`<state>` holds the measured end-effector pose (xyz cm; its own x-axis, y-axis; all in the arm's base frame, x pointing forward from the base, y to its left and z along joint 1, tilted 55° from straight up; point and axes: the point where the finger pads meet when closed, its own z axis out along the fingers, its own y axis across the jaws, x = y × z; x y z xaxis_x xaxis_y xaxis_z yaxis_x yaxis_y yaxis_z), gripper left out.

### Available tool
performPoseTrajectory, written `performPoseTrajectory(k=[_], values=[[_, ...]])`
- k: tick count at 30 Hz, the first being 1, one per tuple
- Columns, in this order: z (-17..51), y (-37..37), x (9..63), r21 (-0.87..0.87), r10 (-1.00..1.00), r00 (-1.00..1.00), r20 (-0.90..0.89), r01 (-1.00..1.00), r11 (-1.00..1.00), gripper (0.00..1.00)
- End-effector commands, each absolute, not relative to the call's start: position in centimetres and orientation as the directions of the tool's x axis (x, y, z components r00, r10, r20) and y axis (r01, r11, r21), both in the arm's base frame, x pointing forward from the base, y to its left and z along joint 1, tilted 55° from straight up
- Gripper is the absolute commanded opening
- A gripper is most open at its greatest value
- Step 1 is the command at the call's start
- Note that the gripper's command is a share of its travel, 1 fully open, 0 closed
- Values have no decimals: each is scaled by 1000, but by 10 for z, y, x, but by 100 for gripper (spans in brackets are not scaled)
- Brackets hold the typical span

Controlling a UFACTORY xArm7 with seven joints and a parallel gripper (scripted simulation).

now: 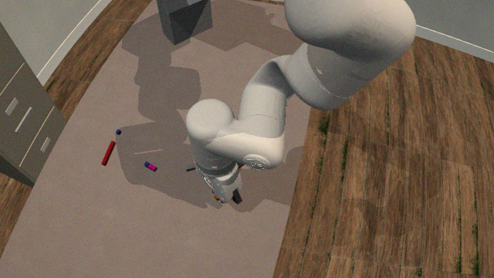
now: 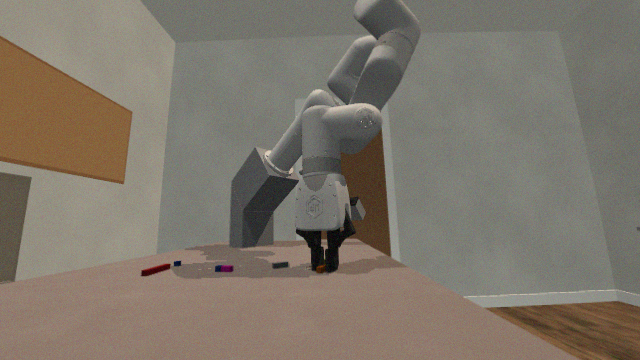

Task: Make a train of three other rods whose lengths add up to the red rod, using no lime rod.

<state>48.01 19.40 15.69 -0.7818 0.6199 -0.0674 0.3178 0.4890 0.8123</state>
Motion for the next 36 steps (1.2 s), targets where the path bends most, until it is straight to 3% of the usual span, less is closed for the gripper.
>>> performPoseTrajectory(k=[1,6,7,36], values=[[157,193,481,812,622,-780,-69,318,489,24],[157,193,481,812,622,-780,-69,318,489,24],[157,193,481,812,622,-780,-69,318,489,4],[157,193,481,812,622,-780,-69,318,489,4]])
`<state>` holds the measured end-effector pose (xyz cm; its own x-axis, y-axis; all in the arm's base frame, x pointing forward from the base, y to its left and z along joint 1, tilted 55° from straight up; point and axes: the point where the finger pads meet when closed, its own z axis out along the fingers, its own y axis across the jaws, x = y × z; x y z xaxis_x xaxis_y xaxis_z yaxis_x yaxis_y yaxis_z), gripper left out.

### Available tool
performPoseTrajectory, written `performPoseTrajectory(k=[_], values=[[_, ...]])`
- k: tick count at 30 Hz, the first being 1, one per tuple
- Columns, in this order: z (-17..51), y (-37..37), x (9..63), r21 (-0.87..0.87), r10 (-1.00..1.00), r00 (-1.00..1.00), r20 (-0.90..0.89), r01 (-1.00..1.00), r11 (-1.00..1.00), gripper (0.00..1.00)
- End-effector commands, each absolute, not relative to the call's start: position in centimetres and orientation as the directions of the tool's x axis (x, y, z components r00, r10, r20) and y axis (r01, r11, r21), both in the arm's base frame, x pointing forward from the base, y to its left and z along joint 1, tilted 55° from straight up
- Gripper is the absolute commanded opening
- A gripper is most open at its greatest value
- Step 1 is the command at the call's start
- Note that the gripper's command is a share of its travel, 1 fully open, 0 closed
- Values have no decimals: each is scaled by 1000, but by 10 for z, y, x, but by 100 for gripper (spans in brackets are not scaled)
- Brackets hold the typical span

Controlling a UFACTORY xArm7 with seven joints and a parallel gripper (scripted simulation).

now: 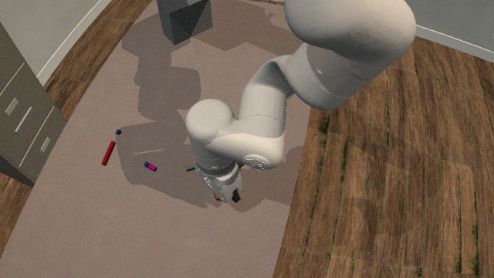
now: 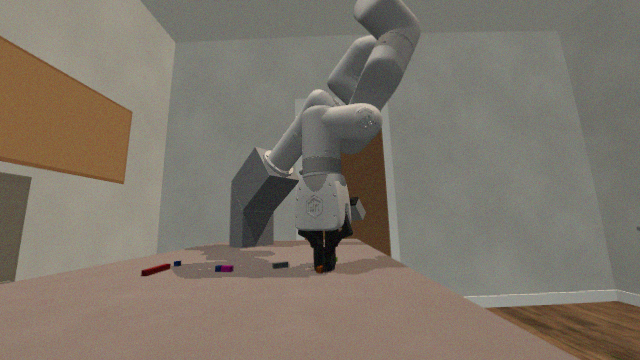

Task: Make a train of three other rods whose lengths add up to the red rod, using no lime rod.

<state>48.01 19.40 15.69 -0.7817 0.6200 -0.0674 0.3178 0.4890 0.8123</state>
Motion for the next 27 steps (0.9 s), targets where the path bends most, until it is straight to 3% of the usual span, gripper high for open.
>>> performPoseTrajectory(k=[1,12,27], values=[[157,193,481,812,622,-780,-69,318,489,4],[162,188,476,812,622,-780,-69,318,489,4],[210,137,431,812,622,-780,-69,318,489,4]])
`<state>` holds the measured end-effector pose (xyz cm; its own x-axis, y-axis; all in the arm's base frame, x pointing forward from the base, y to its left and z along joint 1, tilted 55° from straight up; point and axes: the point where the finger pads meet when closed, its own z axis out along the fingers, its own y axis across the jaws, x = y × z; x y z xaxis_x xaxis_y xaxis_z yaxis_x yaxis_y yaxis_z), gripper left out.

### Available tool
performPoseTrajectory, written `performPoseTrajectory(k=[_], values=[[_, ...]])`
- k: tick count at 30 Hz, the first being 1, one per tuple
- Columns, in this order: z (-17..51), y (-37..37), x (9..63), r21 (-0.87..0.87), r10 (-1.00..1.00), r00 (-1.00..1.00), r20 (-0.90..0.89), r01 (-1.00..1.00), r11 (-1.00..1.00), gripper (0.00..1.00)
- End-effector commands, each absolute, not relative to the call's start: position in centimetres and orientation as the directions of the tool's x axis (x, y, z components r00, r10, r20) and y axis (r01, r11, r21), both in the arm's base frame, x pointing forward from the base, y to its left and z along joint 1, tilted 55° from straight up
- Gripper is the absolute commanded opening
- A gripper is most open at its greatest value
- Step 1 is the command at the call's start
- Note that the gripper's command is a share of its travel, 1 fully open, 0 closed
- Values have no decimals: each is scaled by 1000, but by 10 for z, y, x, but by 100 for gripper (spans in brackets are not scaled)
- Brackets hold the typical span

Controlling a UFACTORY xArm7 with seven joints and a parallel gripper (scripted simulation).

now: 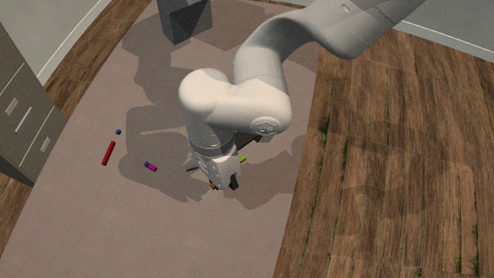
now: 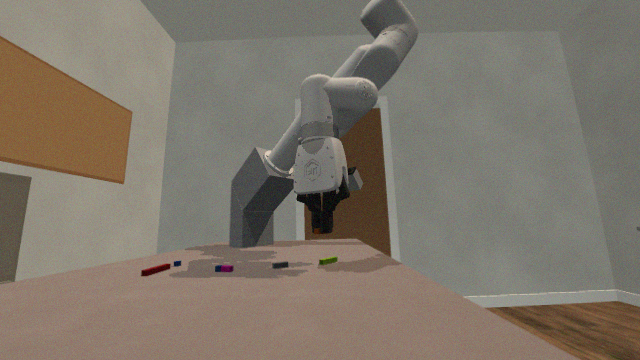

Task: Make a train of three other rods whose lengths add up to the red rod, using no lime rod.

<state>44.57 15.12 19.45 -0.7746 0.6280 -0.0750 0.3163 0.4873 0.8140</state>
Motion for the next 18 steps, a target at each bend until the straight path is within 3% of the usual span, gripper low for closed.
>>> performPoseTrajectory(k=[1,15,18], values=[[213,135,429,812,622,-780,-69,318,489,4],[214,130,428,813,631,-774,-53,333,477,4],[201,113,433,810,702,-707,84,459,366,4]])
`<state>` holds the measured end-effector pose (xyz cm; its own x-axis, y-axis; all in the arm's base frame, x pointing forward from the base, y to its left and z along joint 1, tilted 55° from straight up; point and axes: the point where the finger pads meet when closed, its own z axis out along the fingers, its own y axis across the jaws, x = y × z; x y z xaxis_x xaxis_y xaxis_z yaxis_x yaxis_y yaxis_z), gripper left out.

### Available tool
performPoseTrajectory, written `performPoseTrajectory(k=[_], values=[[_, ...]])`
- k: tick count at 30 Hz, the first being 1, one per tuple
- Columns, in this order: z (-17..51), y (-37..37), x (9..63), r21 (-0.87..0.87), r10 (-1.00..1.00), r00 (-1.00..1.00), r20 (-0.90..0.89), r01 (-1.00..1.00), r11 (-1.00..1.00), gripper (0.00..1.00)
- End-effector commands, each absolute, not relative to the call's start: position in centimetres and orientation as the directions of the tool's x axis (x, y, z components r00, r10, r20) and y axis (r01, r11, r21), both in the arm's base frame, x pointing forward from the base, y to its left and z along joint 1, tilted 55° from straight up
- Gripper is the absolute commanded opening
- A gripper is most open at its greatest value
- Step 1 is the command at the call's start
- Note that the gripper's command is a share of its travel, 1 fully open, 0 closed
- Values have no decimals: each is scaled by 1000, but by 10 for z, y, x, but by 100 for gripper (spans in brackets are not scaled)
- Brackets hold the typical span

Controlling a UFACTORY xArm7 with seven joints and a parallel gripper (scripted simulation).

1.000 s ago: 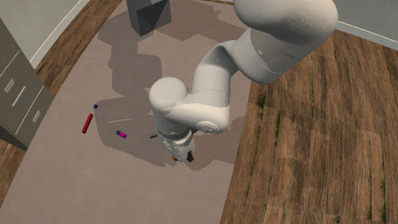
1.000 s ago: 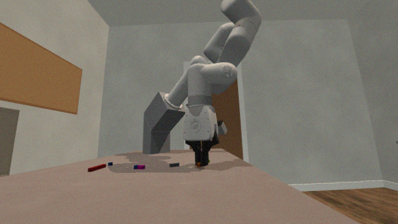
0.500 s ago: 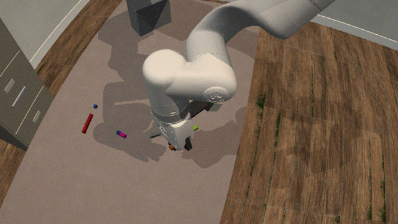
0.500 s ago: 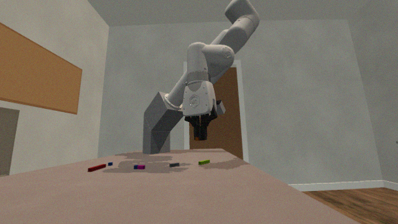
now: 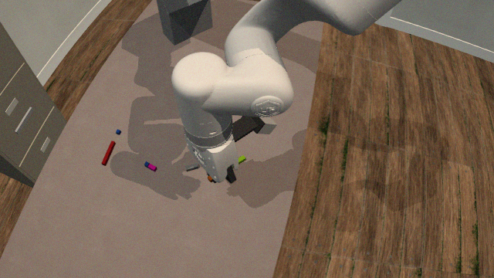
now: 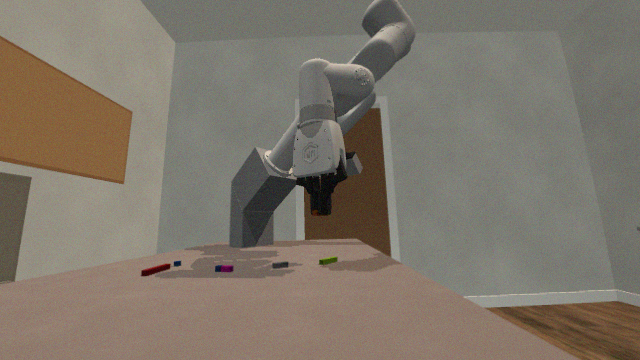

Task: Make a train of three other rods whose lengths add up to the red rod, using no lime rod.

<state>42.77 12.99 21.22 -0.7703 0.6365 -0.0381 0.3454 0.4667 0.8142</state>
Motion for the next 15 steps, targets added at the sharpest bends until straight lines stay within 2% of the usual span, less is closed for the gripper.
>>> performPoseTrajectory(k=[1,12,14,15], values=[[200,112,434,808,708,-700,97,470,355,4],[170,76,442,721,788,-488,376,688,82,4],[170,76,442,721,788,-488,376,688,82,4],[162,67,443,682,792,-420,443,732,6,4]])
